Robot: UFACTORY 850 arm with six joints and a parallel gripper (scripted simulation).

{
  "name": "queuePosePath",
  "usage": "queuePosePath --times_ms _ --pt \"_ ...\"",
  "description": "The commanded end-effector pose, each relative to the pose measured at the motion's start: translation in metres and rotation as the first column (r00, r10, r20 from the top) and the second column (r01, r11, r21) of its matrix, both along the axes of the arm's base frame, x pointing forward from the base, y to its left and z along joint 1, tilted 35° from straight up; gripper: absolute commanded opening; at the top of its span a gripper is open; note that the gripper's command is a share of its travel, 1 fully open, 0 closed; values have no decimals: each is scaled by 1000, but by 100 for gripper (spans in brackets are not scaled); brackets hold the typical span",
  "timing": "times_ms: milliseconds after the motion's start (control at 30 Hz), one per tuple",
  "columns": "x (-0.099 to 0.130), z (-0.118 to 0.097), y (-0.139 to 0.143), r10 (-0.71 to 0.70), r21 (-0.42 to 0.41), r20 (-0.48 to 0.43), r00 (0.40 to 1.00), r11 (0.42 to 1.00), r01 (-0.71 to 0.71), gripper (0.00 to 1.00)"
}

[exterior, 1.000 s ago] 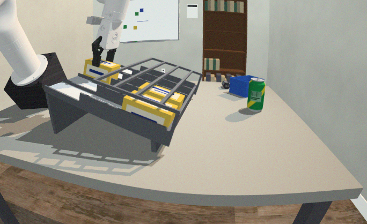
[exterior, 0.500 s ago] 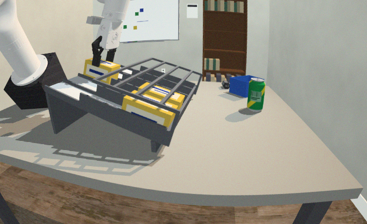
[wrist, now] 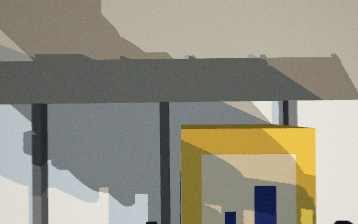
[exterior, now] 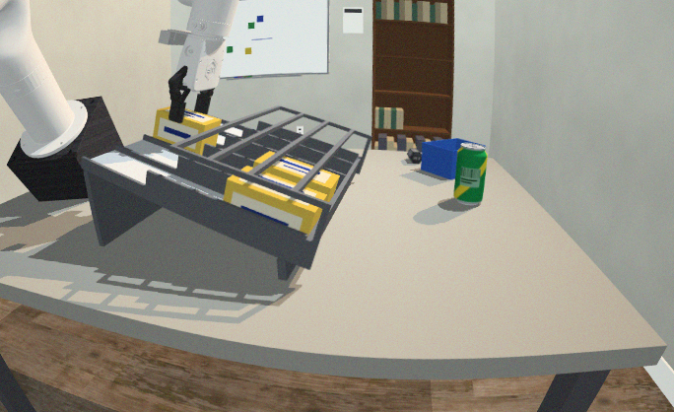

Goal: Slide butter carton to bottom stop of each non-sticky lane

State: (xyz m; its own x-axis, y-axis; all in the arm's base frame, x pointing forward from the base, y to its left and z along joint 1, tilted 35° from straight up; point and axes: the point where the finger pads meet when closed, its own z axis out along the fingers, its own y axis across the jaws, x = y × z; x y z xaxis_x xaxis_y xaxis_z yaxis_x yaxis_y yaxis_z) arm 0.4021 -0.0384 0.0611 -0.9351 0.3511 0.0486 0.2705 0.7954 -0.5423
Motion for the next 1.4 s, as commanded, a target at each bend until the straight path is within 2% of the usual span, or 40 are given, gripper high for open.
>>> queuePosePath --times_ms 0,800,833,1367 --pt "1 0 0 0 0 1 1000 1000 0 100" --pt "1 0 0 0 0 1 1000 1000 0 100" --pt "-6 -22 -13 0 0 1 1000 1000 0 100" --pt "-6 -22 -13 0 0 1 1000 1000 0 100"
